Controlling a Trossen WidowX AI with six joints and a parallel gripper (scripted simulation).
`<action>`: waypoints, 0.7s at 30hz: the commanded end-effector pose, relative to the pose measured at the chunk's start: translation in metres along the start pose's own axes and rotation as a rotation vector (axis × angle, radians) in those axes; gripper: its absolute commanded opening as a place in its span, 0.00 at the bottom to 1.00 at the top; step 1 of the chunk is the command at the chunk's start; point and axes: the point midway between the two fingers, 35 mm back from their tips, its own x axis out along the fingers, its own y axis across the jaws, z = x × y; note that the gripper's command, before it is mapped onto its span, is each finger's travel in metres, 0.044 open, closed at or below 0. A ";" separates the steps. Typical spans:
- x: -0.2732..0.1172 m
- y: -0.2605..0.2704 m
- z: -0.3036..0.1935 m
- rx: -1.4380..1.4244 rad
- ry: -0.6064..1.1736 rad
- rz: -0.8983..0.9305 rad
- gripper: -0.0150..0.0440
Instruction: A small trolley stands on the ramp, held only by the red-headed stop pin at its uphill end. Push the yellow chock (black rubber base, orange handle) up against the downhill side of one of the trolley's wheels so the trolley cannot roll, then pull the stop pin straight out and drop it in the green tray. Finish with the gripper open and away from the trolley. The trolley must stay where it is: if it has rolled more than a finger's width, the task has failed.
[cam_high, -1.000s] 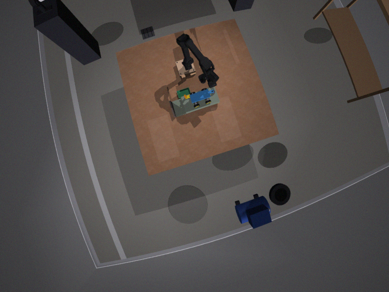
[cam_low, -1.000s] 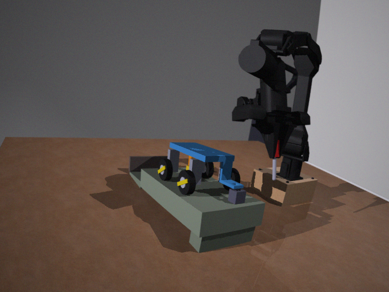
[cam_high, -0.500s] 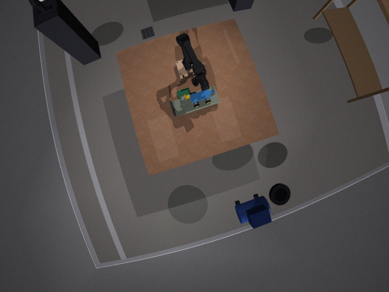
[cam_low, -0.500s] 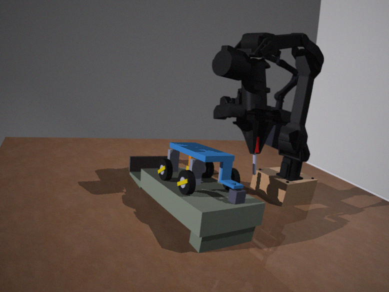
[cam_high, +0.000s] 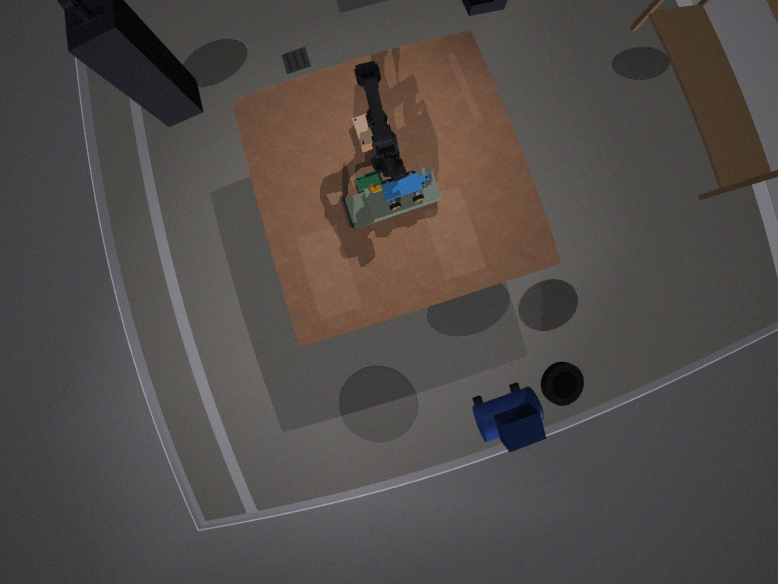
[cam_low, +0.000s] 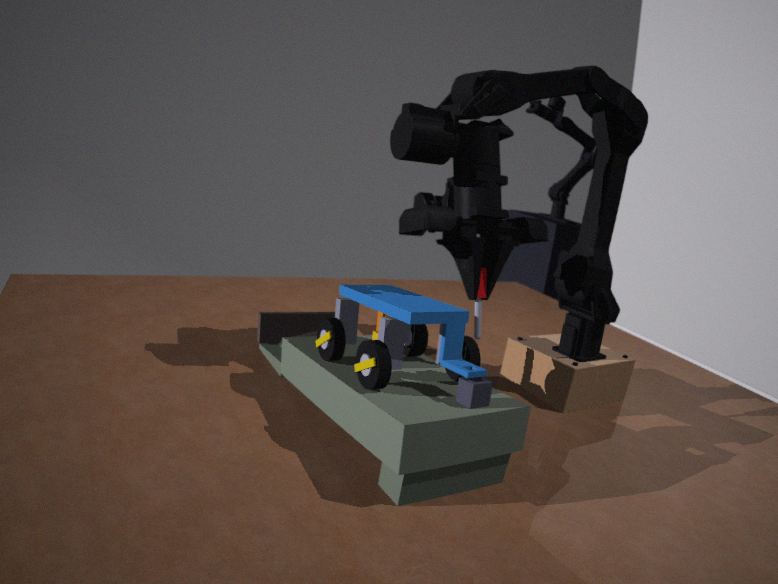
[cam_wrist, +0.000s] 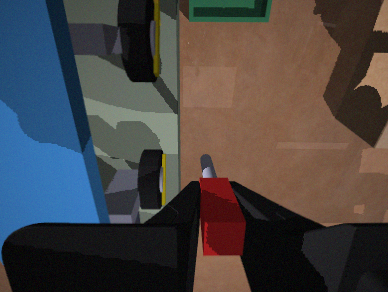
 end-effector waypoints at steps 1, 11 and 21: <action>-0.001 -0.001 0.013 -0.002 0.003 -0.005 0.25; -0.006 -0.002 0.050 -0.002 0.000 -0.005 0.25; -0.010 -0.005 0.090 -0.002 -0.003 -0.005 0.25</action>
